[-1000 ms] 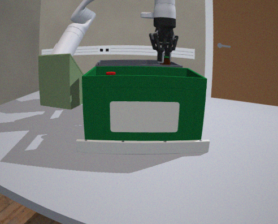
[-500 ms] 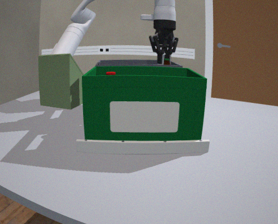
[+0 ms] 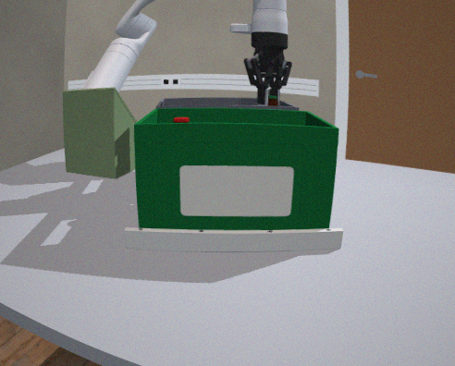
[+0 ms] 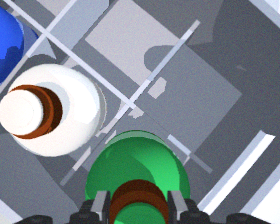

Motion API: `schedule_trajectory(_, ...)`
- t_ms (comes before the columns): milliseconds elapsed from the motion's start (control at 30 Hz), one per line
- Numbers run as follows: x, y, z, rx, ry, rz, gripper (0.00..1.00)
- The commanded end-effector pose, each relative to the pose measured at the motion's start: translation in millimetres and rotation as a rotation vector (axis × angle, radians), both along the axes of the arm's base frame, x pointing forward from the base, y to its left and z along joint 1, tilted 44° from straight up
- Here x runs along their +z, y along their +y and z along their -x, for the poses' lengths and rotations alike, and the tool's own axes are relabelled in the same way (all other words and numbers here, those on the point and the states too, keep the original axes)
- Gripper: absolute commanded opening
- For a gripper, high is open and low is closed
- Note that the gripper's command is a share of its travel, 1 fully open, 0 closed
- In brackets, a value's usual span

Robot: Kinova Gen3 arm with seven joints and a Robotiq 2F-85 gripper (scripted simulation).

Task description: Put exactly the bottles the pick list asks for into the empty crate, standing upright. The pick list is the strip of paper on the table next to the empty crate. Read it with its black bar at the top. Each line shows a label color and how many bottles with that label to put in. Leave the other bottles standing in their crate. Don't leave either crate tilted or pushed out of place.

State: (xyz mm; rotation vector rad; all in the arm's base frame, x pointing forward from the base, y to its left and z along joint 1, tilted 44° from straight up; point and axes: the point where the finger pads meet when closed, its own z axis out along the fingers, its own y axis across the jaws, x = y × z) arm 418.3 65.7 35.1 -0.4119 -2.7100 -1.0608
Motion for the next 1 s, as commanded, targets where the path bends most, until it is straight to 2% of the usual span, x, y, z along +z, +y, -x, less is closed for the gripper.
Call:
schedule_trajectory(0,0.4,-0.8,-0.6,-0.001,-0.001,0.001,0.1)
schedule_trajectory(967,-5.1,4.3,0.0,-0.001,-0.001,0.001,0.1)
